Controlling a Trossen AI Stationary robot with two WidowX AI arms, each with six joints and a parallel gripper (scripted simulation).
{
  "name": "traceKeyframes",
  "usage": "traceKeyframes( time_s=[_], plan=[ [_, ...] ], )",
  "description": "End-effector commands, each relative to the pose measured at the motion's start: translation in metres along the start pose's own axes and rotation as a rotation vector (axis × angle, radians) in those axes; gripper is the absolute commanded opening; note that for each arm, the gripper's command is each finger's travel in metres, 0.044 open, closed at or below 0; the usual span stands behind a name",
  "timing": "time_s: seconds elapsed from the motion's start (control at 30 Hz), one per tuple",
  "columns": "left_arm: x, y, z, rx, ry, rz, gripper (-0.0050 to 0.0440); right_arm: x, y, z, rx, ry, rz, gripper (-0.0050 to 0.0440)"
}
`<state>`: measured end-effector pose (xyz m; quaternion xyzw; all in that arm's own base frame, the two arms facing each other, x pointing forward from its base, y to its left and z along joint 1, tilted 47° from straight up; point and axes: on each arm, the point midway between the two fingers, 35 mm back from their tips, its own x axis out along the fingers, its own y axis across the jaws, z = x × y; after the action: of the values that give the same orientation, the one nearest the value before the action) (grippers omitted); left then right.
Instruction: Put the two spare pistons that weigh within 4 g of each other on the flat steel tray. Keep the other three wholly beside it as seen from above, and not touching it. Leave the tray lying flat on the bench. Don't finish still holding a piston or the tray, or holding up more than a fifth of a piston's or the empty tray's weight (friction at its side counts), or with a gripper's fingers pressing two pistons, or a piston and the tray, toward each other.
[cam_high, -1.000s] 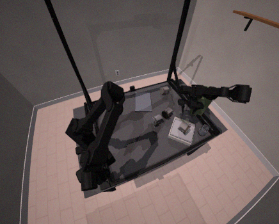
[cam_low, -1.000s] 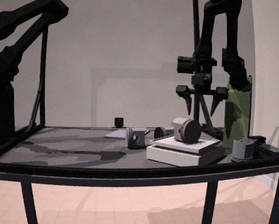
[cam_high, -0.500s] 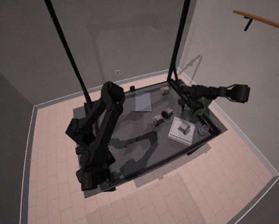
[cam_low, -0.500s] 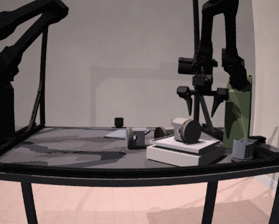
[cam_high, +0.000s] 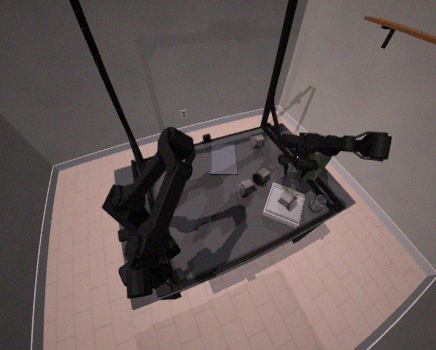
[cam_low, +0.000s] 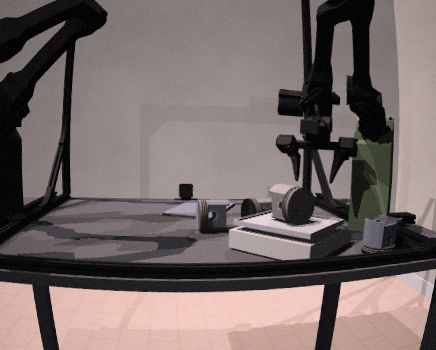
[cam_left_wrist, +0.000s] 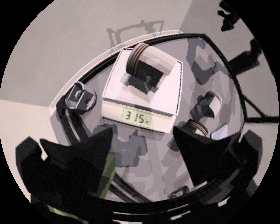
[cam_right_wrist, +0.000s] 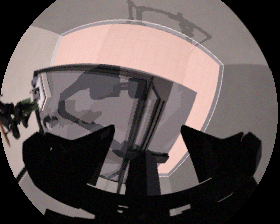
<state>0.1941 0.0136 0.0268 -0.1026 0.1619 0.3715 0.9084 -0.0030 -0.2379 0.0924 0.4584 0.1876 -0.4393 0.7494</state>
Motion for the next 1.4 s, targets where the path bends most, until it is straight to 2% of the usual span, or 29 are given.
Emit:
traceKeyframes(
  time_s=[0.0,1.2,1.37],
  plan=[
    [0.0,0.0,0.0,0.002,0.003,-0.001,0.0378,0.0,0.001,0.0,0.0,0.0,0.004,0.044],
    [0.0,-0.001,0.0,0.001,0.004,-0.002,0.0378,0.0,0.001,0.0,0.0,0.0,0.004,0.044],
    [0.005,-0.014,0.013,0.08,0.071,0.024,0.0378,0.0,0.001,0.0,0.0,0.0,0.004,0.044]
  ],
)
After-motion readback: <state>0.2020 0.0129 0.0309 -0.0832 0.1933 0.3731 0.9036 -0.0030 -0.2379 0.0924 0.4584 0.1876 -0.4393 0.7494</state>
